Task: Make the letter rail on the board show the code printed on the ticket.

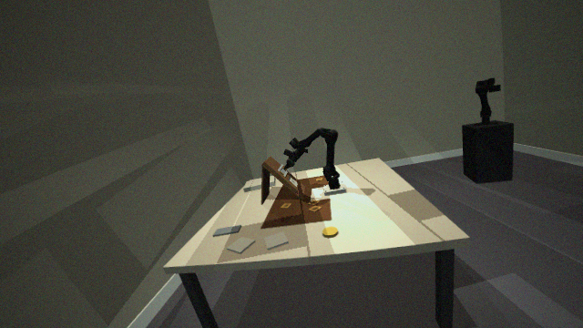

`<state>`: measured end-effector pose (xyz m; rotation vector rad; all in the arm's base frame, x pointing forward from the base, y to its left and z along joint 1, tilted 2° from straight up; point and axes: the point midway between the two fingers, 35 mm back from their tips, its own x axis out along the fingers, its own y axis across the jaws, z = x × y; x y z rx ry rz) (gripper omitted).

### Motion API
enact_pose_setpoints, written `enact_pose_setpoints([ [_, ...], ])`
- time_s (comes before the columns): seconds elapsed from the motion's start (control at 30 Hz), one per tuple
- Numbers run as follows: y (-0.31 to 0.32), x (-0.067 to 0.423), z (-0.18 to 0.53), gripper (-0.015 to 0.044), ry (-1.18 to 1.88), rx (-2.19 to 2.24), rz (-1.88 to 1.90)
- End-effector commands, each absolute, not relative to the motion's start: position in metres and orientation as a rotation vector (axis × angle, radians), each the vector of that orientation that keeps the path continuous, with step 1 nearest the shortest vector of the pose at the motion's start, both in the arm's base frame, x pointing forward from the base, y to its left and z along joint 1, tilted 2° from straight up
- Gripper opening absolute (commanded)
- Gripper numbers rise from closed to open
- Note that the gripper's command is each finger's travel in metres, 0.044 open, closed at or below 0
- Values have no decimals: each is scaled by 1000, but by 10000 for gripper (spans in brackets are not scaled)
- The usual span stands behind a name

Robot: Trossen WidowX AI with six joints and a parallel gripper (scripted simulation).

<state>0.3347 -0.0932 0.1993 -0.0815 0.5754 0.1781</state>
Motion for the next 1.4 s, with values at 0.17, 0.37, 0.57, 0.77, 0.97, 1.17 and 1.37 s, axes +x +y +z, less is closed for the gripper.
enact_pose_setpoints([
  [0.17,-90,334,201,0,570,-83,172],
  [0.37,-87,333,200,0,570,-83,172],
  [0.57,-83,333,199,0,570,-83,172],
  [0.77,-79,332,199,0,570,-82,172],
  [0.97,-75,331,200,0,570,-82,172],
  [1.17,-71,330,200,0,570,-81,173],
  [1.37,-68,329,200,0,570,-81,173],
])
